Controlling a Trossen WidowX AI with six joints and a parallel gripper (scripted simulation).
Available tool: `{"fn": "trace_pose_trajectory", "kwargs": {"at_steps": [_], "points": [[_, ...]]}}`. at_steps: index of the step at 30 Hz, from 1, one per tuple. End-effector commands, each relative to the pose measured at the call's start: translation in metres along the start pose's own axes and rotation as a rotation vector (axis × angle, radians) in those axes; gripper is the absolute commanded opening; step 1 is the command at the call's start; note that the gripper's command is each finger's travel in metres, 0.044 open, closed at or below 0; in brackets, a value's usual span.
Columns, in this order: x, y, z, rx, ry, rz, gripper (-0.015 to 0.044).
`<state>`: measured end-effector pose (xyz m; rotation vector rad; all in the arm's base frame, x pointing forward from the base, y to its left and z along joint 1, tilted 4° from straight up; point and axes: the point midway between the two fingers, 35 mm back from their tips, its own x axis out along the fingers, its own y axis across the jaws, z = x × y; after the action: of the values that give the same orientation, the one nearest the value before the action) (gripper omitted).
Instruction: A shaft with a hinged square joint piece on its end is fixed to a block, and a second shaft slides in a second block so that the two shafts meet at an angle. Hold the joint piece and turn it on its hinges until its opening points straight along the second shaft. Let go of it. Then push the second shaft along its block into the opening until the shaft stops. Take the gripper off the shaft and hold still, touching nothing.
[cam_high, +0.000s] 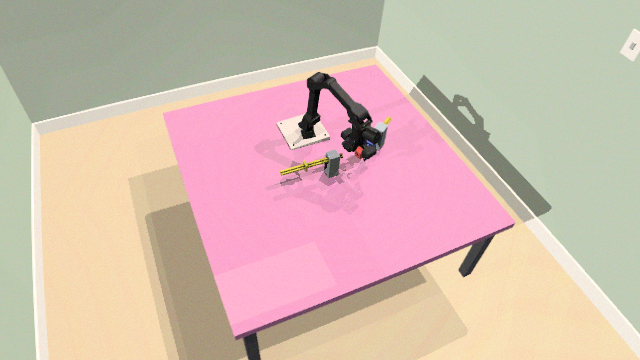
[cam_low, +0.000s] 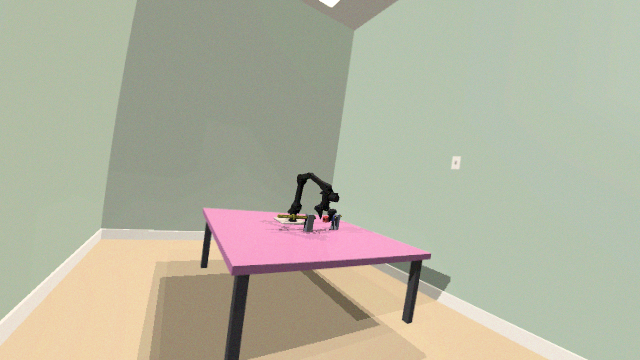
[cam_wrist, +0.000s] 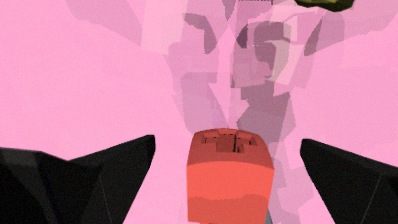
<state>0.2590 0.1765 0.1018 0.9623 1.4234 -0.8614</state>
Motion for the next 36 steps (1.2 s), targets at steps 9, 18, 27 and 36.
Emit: {"fn": "trace_pose_trajectory", "kwargs": {"at_steps": [9, 18, 27, 36], "points": [[0.016, 0.001, -0.003, 0.009, 0.005, -0.004, 0.0440], [0.030, 0.000, -0.003, 0.009, 0.005, -0.004, 0.0440], [0.031, 0.000, -0.003, 0.009, 0.005, -0.004, 0.0256], [0.031, 0.000, -0.003, 0.009, 0.005, -0.004, 0.0182]]}}
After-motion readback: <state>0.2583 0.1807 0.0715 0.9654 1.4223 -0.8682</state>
